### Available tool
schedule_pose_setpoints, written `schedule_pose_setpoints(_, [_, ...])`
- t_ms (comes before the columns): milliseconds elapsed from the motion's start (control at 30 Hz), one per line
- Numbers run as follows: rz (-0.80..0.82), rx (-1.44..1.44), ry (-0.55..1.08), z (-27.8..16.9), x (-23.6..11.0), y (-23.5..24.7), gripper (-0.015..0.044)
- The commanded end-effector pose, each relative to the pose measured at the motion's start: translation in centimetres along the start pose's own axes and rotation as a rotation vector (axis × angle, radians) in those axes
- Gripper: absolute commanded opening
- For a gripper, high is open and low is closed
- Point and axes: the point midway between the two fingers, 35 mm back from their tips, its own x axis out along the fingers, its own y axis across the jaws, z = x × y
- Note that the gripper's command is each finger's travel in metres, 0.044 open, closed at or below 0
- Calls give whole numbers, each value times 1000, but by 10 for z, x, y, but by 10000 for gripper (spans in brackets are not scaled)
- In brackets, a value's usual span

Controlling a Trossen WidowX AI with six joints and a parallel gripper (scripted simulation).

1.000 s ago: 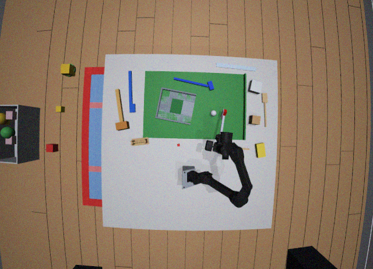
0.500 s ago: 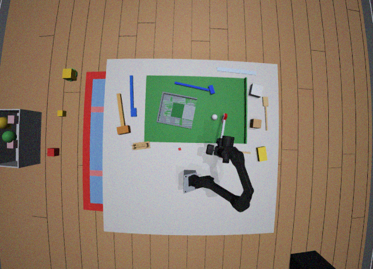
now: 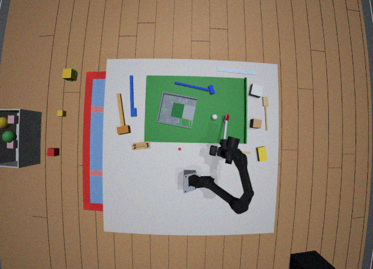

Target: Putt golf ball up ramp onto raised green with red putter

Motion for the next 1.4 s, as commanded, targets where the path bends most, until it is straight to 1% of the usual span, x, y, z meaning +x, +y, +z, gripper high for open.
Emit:
schedule_pose_setpoints(0, [-2,8,-9,2,-1,-8,0])
schedule_pose_setpoints(233, [-2,1,-2,0,0,-5,0])
schedule_pose_setpoints(300, [3,1,-2,3,0,4,0])
schedule_pose_setpoints(467, [25,3,-1,11,1,66,0])
schedule_pose_setpoints(600, [14,6,-4,5,-1,115,0])
schedule_pose_setpoints(667, [5,7,-7,1,-1,130,0])
schedule_pose_setpoints(800, [4,7,-7,1,-2,131,0])
schedule_pose_setpoints(900, [6,7,-7,2,-9,132,0])
schedule_pose_setpoints(1267, [6,7,-6,1,-60,132,0])
schedule_pose_setpoints(1333, [6,7,-6,1,-61,132,0])
schedule_pose_setpoints(1367, [0,-4,-3,-1,-52,131,0])
